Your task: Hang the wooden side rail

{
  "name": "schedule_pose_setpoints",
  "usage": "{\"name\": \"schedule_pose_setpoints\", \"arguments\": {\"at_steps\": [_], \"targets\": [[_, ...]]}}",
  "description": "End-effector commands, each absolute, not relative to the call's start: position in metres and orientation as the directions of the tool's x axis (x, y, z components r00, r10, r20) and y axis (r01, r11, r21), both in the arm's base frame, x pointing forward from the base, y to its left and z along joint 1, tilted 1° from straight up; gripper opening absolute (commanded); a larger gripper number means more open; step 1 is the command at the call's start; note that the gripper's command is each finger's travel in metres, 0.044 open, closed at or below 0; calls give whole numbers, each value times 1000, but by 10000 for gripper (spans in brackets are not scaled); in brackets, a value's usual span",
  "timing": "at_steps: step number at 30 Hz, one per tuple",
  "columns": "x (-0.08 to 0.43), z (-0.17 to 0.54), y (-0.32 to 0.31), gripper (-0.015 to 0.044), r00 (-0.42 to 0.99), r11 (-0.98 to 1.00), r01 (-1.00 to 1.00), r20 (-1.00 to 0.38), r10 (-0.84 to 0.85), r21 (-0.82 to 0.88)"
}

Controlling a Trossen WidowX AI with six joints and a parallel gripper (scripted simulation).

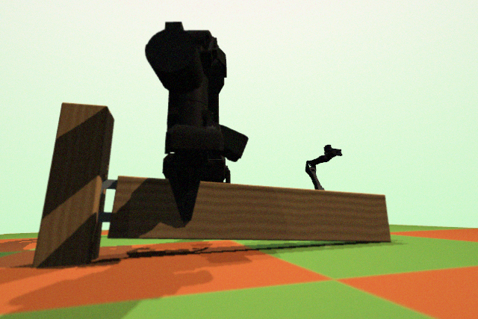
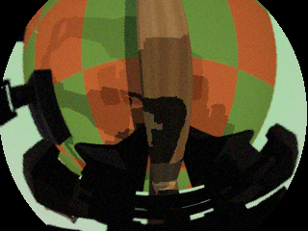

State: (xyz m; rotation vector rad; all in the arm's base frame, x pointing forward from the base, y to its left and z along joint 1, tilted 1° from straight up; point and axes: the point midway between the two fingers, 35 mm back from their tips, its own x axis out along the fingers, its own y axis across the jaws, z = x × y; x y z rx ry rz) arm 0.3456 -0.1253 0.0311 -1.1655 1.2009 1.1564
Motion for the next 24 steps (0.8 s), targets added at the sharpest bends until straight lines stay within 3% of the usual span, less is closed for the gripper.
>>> {"name": "schedule_pose_setpoints", "arguments": {"at_steps": [1, 24], "targets": [[347, 33, -127, 0, 31, 53, -998, -999, 12, -30], [348, 34, -129, 0, 31, 53, -998, -999, 12, -30]]}}
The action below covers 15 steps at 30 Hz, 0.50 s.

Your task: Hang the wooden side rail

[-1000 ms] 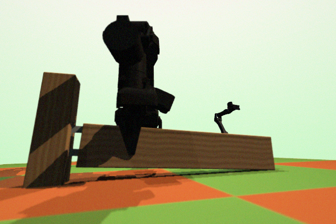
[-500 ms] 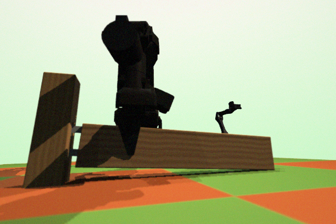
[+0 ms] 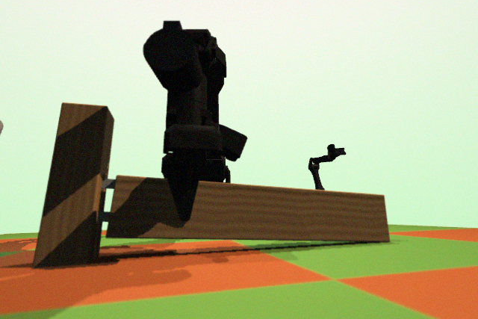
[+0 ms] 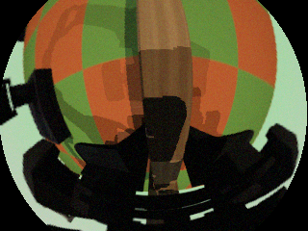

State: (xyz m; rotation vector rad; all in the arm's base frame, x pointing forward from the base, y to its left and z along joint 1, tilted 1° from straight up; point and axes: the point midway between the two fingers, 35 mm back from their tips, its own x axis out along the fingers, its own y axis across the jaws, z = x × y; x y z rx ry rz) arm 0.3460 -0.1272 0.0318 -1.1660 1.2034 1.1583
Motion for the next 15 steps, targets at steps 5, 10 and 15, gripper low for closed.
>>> {"name": "schedule_pose_setpoints", "arguments": {"at_steps": [5, 10, 15], "targets": [[348, 34, -130, 0, 31, 53, -998, -999, 12, -30], [347, 33, -130, 0, 31, 53, -998, -999, 12, -30], [347, 33, -131, 0, 31, 53, -998, -999, 11, -30]]}}
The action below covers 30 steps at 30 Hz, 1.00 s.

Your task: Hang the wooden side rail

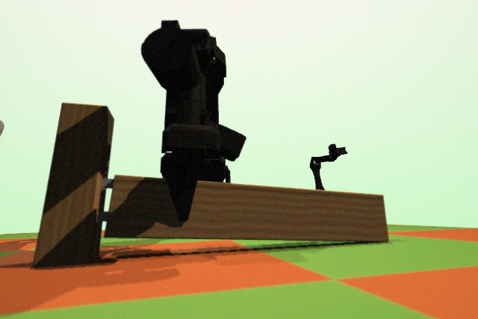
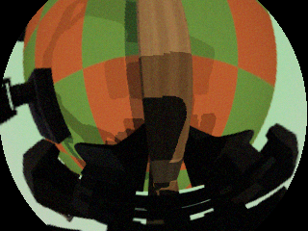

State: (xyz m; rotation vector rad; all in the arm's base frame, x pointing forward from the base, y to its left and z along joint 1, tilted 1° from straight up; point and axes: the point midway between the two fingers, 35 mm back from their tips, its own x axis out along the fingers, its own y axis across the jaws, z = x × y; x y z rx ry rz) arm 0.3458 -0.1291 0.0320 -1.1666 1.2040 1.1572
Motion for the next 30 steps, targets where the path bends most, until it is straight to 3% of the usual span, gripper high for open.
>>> {"name": "schedule_pose_setpoints", "arguments": {"at_steps": [1, 30], "targets": [[347, 33, -131, 0, 31, 53, -998, -999, 11, -30], [346, 33, -134, 0, 31, 53, -998, -999, 11, -30]]}}
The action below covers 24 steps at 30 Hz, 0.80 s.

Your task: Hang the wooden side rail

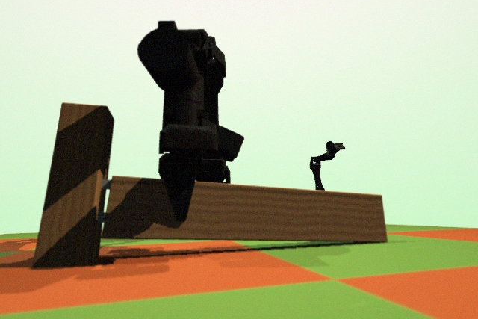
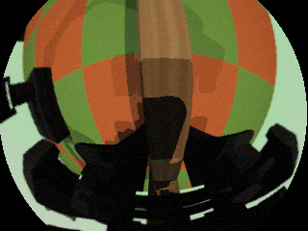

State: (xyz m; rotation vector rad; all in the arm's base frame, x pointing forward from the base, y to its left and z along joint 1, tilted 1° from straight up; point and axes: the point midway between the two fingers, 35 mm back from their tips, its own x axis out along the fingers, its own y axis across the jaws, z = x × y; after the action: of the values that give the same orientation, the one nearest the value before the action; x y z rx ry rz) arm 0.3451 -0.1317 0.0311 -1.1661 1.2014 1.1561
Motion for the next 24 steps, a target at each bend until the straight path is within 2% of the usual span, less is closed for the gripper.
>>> {"name": "schedule_pose_setpoints", "arguments": {"at_steps": [1, 24], "targets": [[346, 33, -134, 0, 31, 53, -998, -999, 11, -30], [347, 34, -136, 0, 31, 53, -998, -999, 11, -30]]}}
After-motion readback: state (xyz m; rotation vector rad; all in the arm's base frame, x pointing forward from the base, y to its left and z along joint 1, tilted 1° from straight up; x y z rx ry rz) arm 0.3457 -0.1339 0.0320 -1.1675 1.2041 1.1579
